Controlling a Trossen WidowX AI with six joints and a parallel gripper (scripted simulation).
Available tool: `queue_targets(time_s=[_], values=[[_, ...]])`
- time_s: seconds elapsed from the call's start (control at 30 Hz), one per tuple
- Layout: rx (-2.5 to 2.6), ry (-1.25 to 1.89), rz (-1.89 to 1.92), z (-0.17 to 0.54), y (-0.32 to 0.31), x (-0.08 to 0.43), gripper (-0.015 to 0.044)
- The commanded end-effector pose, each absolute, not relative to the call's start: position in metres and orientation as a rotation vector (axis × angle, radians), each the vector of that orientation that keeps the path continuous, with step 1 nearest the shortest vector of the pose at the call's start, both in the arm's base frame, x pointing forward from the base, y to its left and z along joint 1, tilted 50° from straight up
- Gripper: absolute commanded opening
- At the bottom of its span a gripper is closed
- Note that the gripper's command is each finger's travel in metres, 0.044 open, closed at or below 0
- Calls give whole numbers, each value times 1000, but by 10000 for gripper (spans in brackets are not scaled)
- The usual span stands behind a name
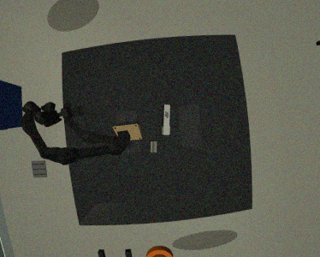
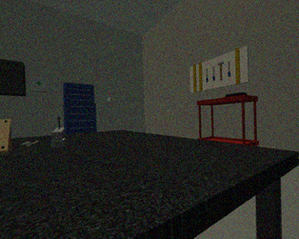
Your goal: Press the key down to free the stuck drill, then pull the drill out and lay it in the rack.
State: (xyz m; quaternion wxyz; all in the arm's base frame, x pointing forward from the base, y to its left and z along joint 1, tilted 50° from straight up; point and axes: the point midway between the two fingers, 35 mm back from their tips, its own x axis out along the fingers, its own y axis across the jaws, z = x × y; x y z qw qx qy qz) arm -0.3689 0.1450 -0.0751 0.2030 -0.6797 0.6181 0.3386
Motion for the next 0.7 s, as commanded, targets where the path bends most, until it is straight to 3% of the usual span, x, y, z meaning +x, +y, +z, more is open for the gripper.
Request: queue_targets(time_s=[0.0, 0.27, 0.47, 0.67], values=[[-1897, 1725, 945, -75, 145, -369, 374], [-1897, 1723, 953, -75, 148, -367, 164], [-1907, 1643, 1180, -72, 227, -302, 6], [-1954, 1519, 1381, -66, 293, -208, 0]])
